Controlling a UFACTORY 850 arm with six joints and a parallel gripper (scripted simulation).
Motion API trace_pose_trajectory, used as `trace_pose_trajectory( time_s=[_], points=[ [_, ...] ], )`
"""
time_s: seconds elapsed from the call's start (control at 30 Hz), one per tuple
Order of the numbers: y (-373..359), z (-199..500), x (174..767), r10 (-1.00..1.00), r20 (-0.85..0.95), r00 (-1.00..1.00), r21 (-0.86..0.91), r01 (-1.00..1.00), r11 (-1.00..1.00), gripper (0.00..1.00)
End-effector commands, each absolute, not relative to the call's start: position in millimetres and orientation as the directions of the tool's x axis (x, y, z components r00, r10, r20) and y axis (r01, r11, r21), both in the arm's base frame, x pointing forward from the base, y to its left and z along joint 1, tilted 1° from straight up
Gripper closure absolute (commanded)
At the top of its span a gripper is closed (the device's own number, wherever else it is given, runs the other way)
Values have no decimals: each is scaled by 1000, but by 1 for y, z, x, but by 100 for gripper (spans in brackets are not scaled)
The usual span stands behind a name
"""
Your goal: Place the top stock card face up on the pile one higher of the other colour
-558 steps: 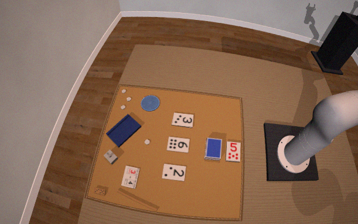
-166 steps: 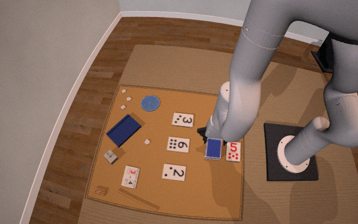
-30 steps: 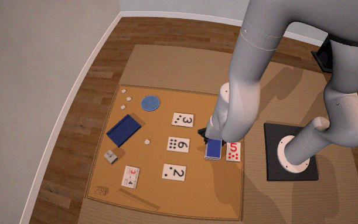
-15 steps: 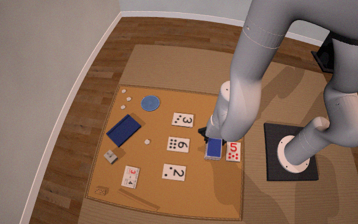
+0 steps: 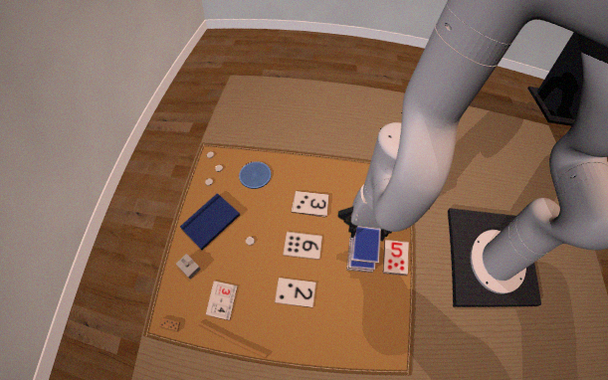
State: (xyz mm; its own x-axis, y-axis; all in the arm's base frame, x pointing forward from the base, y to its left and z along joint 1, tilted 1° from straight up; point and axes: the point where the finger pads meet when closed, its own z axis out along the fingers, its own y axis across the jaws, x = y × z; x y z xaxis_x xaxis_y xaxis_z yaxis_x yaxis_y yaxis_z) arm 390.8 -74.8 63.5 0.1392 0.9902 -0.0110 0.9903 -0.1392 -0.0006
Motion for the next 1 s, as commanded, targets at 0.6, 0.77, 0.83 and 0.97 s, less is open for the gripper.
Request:
trace_pose_trajectory(
  time_s=[0.6, 0.77, 0.83, 0.97],
  points=[
    [-74, 115, 392, 990, -11, 139, 1, 990, -139, 37],
    [-74, 119, 392, 990, -11, 139, 1, 990, -139, 37],
    [-74, 120, 392, 990, -11, 139, 1, 990, -139, 37],
    [-74, 121, 392, 990, -11, 139, 1, 990, -139, 37]
  ],
)
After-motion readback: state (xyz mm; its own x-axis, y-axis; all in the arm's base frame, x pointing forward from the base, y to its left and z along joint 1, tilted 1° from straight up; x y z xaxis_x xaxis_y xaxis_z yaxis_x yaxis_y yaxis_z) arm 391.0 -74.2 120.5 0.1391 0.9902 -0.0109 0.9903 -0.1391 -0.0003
